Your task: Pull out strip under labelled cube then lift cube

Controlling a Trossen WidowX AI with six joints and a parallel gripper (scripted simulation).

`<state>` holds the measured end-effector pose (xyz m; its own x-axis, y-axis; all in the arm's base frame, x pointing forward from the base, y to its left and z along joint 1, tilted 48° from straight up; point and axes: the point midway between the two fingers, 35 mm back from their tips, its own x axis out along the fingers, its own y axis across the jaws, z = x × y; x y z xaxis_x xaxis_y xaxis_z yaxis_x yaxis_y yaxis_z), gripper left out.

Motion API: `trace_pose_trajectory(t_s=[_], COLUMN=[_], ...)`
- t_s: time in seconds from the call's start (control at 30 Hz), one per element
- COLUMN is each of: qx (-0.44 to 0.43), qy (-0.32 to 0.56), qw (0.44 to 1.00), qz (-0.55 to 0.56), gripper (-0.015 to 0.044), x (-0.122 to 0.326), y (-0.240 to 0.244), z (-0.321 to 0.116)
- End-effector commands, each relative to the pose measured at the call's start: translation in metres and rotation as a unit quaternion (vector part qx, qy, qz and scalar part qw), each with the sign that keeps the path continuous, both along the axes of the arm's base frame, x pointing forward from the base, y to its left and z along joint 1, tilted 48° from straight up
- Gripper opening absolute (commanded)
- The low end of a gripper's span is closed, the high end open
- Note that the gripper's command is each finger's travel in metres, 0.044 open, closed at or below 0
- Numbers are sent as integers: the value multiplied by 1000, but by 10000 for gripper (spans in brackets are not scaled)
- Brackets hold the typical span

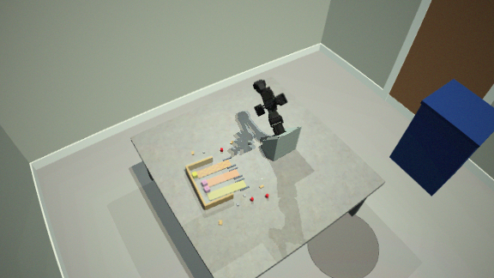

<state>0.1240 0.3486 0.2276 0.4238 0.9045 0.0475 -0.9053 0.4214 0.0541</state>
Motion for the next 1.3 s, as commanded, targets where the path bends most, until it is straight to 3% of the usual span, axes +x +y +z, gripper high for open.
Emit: trace_pose_trajectory(t_s=[0.0, 0.27, 0.63, 1.17, 1.27], qx=[-77, -255, -503, -507, -515], qy=[-11, -25, -10, -9, 18], qw=[991, 913, 703, 699, 690], qz=[-107, -317, -503, -505, -508], gripper=[400, 400, 400, 400, 321], x=[51, 138, 185, 185, 194], y=[-18, -95, -239, -241, -240], z=[-39, -111, -181, -182, -190])
